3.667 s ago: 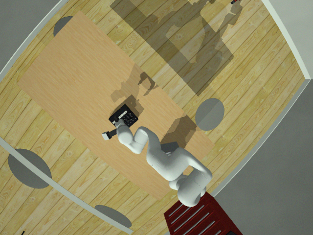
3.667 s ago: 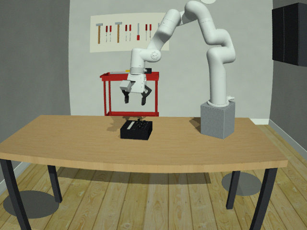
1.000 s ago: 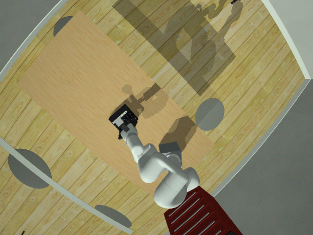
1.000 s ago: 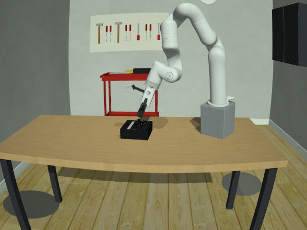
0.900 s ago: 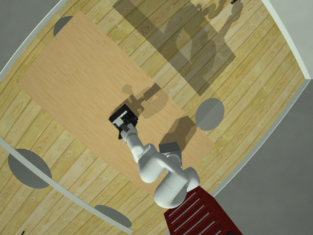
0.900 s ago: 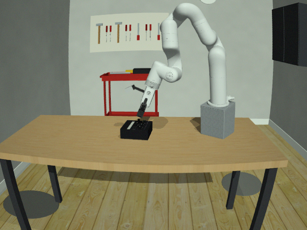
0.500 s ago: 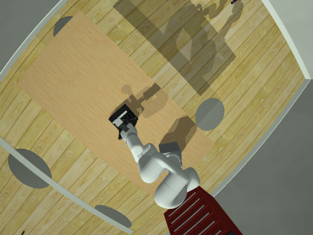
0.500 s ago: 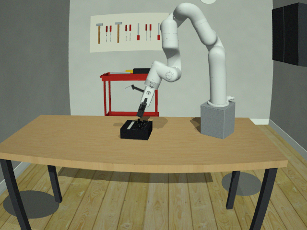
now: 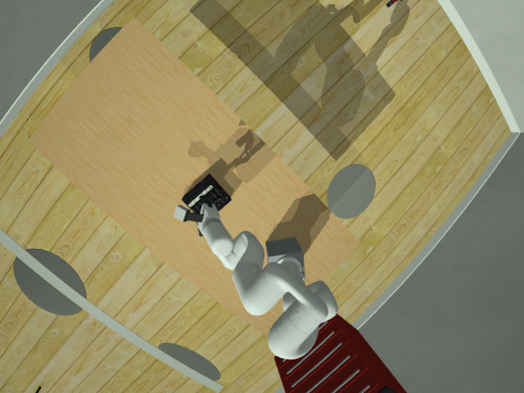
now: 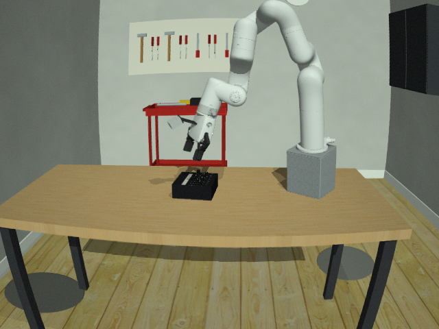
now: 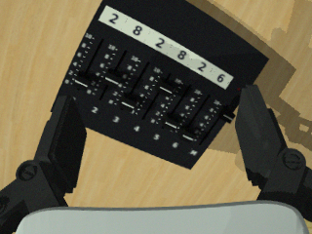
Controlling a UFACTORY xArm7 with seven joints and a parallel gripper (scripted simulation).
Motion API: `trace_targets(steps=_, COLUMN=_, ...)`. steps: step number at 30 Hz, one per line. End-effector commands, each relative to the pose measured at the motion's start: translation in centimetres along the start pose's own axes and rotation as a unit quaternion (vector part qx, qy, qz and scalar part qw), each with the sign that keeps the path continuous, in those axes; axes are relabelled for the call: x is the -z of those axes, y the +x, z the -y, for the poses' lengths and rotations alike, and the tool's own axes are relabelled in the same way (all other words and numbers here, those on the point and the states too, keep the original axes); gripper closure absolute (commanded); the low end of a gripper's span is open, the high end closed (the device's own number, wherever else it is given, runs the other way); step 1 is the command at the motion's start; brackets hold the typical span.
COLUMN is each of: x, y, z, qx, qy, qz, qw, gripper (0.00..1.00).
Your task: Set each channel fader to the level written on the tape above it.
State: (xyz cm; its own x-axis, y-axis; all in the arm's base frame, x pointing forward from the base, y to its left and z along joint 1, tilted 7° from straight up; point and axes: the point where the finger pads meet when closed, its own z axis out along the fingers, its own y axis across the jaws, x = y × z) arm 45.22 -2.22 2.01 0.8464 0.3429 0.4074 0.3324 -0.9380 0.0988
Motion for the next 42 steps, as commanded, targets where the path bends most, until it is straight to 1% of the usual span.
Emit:
trace_targets(steps=1, x=1.9, y=0.7, z=-0.6, qx=0.131, qy=0.04, qz=0.02, qw=0.99, gripper=0.0)
trace_targets(steps=5, x=3.1, y=-0.2, z=-1.4, qx=0.206, qy=0.046, qz=0.036, qw=0.977, gripper=0.0)
trace_targets(steps=9, x=3.7, y=-0.8, z=-2.0, qx=0.276, qy=0.052, qz=0.054, qw=0.958, gripper=0.0)
trace_targets(steps=11, x=3.7, y=-0.8, z=-2.0, qx=0.276, qy=0.052, qz=0.054, qw=0.958, gripper=0.0)
trace_targets(steps=12, x=3.7, y=-0.9, z=-2.0, qx=0.325, qy=0.06, qz=0.067, qw=0.941, gripper=0.0)
trace_targets(steps=15, x=3.8, y=-0.9, z=-2.1, qx=0.367, qy=0.07, qz=0.078, qw=0.924, gripper=0.0)
trace_targets(steps=18, x=3.8, y=-0.9, z=-2.1, qx=0.411, qy=0.086, qz=0.088, qw=0.903, gripper=0.0)
trace_targets(steps=24, x=3.8, y=-0.9, z=-2.1, qx=0.485, qy=0.133, qz=0.099, qw=0.858, gripper=0.0)
trace_targets(steps=25, x=3.8, y=-0.9, z=-2.1, qx=0.492, qy=0.141, qz=0.098, qw=0.853, gripper=0.0)
trace_targets(steps=28, x=3.8, y=-0.9, z=-2.1, qx=0.491, qy=0.14, qz=0.098, qw=0.854, gripper=0.0)
trace_targets(steps=30, x=3.8, y=-0.6, z=-1.9, qx=0.481, qy=0.136, qz=0.092, qw=0.861, gripper=0.0)
trace_targets(steps=31, x=3.8, y=-0.4, z=-1.8, qx=0.472, qy=0.132, qz=0.086, qw=0.868, gripper=0.0)
trace_targets(steps=33, x=3.7, y=0.3, z=-1.5, qx=0.44, qy=0.119, qz=0.069, qw=0.887, gripper=0.0)
trace_targets(steps=36, x=3.9, y=1.6, z=-1.0, qx=0.359, qy=0.091, qz=0.032, qw=0.928, gripper=0.0)
trace_targets(steps=39, x=4.2, y=2.3, z=-0.7, qx=0.316, qy=0.077, qz=0.029, qw=0.945, gripper=0.0)
trace_targets(steps=42, x=4.8, y=1.5, z=-0.6, qx=0.26, qy=0.066, qz=0.024, qw=0.963, gripper=0.0)
